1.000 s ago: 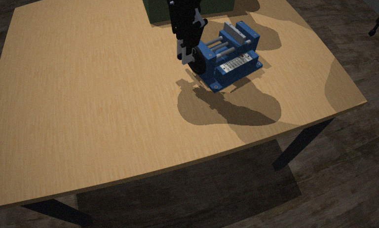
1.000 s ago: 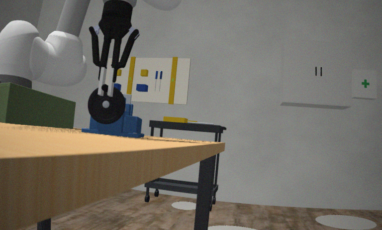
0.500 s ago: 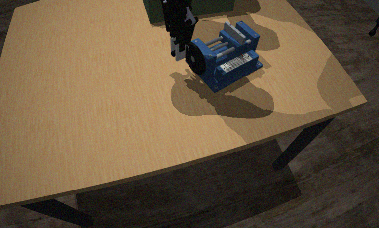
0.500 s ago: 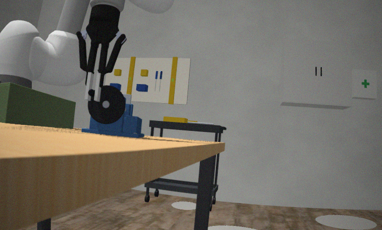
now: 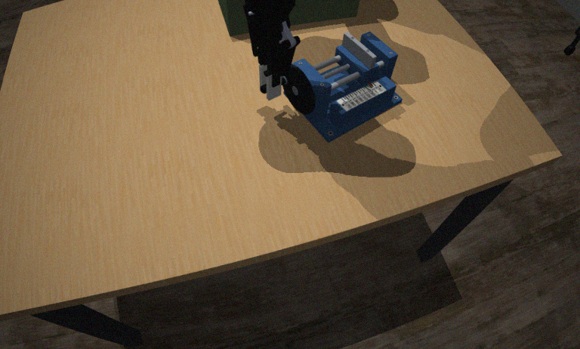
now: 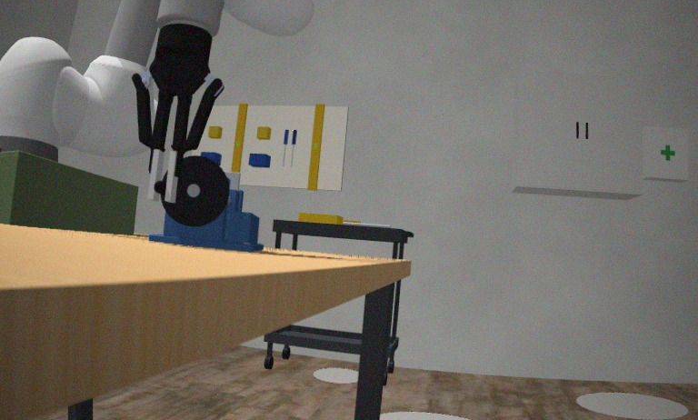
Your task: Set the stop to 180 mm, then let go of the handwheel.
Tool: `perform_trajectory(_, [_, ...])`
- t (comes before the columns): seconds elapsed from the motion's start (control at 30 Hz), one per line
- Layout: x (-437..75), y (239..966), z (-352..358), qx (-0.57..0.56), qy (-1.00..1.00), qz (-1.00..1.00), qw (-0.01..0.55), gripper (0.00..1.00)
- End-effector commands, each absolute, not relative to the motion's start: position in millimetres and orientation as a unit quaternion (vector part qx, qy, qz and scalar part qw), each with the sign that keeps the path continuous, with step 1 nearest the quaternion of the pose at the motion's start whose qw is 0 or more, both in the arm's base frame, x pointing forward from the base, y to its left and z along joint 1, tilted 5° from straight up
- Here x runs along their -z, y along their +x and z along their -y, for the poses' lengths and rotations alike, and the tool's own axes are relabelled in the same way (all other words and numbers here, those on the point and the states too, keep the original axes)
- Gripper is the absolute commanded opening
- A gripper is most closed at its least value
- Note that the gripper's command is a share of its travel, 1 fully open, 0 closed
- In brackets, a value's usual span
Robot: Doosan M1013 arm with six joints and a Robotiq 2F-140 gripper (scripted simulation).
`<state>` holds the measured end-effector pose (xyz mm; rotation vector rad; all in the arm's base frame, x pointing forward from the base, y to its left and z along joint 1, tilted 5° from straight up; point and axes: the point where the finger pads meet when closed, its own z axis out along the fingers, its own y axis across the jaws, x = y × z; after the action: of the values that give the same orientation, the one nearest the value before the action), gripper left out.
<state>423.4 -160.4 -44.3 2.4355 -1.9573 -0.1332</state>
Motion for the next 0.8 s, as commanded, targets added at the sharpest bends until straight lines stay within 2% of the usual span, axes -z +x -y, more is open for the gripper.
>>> perform_trajectory(0.0, [48.1,423.7,160.1,0.043,0.779,0.626,0.007,0.04])
perform_trajectory(0.77, [68.4,433.1,156.8,0.043,0.779,0.626,0.007,0.04])
